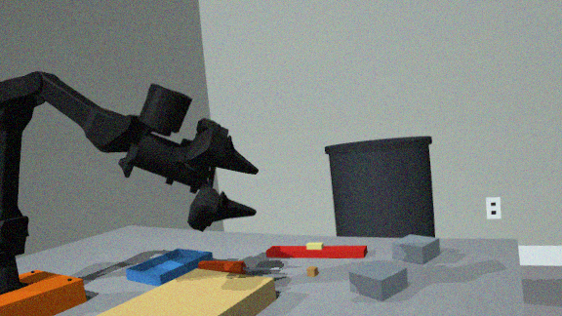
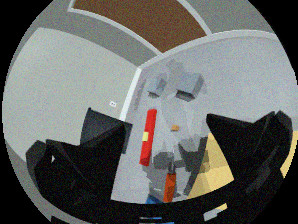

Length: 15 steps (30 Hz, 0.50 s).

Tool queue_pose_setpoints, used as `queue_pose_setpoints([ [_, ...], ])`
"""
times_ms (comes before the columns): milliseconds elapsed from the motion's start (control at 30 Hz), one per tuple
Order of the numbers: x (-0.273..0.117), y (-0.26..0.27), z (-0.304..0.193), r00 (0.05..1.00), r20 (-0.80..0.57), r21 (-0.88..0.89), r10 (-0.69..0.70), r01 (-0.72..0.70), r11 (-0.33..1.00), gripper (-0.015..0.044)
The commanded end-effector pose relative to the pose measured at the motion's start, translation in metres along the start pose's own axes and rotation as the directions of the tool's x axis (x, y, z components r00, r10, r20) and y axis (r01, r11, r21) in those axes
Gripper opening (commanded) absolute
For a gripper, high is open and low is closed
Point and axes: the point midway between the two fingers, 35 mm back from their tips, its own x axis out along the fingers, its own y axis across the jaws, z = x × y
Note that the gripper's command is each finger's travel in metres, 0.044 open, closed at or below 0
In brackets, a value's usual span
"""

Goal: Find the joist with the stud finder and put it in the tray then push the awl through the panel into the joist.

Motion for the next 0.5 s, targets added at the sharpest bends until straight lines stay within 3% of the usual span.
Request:
queue_pose_setpoints([
  [0,-0.033,-0.06,0.011,0.988,0.027,-0.001,-0.155,0.155,0.988,0.044],
  [233,-0.111,-0.156,0.017,0.909,0.041,0.011,-0.415,0.415,0.91,0.044],
  [467,-0.205,-0.234,-0.008,0.774,-0.024,0.036,-0.633,0.633,0.773,0.044],
])
